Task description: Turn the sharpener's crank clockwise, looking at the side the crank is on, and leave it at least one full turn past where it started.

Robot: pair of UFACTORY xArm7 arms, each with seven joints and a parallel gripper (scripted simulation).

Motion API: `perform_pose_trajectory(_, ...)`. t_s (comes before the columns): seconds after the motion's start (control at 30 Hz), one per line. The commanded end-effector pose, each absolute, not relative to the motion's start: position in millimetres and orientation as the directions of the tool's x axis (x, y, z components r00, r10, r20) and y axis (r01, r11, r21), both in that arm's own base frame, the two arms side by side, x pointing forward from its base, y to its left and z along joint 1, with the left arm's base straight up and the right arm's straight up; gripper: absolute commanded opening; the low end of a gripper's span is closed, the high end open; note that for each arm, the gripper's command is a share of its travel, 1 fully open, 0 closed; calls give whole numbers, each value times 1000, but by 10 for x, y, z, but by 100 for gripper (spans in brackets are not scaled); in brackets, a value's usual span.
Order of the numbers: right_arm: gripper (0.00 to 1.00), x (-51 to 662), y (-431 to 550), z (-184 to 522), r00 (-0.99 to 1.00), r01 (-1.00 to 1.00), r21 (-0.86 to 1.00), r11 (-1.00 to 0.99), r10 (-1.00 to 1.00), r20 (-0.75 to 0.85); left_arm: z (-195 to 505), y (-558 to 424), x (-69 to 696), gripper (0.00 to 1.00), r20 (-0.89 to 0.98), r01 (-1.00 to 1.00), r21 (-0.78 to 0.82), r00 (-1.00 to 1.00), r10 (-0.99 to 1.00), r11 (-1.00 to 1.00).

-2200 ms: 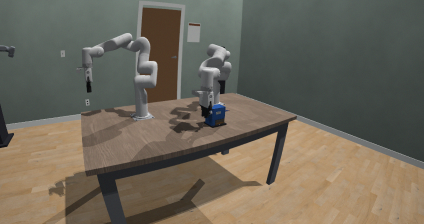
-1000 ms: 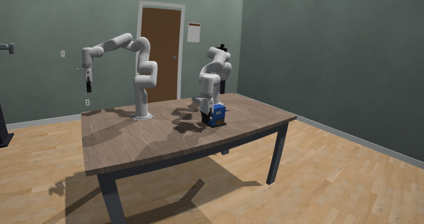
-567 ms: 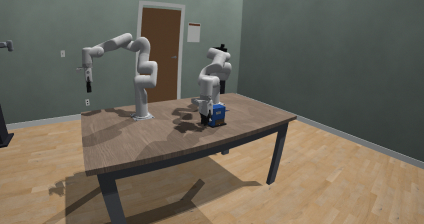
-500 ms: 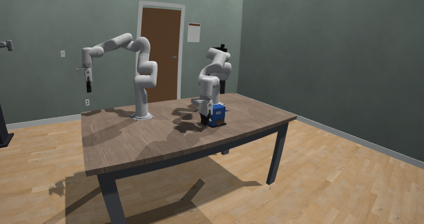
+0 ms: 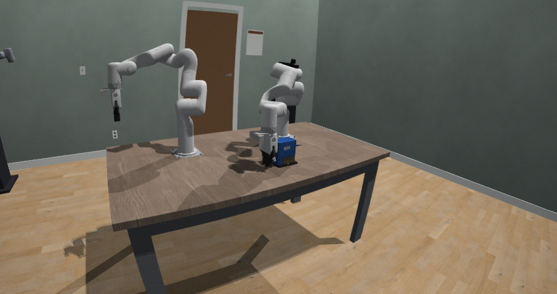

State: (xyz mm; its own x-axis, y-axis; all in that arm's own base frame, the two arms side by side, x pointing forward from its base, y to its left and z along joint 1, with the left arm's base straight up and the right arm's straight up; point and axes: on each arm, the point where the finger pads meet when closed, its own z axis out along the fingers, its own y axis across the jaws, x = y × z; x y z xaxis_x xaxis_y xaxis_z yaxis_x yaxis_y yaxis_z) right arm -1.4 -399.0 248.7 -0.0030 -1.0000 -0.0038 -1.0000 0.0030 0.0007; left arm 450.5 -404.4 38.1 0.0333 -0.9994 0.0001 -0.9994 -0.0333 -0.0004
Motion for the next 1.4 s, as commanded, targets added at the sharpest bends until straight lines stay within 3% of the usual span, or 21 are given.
perform_pose_trajectory(0.0,100,-12,-4000,2500,-3,-1000,0,3,-1000,0,380,-4063,4459,0,4,-999,-5,33,-999,-33)
perform_pose_trajectory(1.37,100,-12,-4000,2500,-3,-1000,0,3,-1000,0,437,-4078,3990,0,4,-999,-4,33,-999,-33)
